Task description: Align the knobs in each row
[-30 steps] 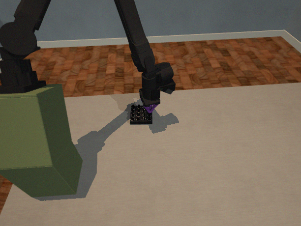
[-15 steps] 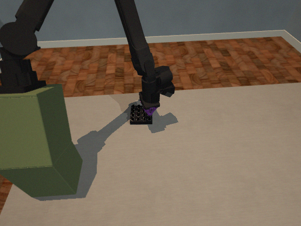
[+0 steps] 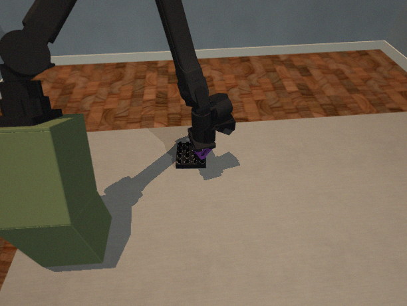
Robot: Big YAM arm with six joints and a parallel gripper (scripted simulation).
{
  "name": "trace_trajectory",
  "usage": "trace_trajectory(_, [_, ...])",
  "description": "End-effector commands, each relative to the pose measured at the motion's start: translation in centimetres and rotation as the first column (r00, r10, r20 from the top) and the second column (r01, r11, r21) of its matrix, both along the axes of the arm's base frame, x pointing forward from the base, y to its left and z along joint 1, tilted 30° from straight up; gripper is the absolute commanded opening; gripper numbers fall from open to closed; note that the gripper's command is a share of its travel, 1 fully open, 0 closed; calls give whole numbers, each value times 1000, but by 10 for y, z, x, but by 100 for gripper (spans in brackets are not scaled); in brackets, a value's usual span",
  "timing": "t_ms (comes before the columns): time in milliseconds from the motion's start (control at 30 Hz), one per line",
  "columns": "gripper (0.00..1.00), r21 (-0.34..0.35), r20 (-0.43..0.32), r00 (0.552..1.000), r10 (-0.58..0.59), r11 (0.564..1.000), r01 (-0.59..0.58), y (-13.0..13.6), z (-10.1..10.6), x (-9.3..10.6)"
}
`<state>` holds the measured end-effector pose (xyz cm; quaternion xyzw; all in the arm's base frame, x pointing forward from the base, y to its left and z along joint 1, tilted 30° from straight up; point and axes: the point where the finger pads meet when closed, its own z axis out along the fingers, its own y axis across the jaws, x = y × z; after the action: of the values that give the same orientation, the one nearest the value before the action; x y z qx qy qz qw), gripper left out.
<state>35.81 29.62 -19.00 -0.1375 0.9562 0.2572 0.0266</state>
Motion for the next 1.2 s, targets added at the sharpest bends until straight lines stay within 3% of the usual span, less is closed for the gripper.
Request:
trace_trajectory(0, [18,4,9,999,-34,999,34,-4,-3,11])
trace_trajectory(133, [18,0,1,1000,-16,1000,16,1,-5,3])
trace_trajectory(233, [18,13,22,1000,-14,1000,14,6,3,9])
trace_trajectory(1167, [18,7,13,1000,-13,1000,13,5,1,7])
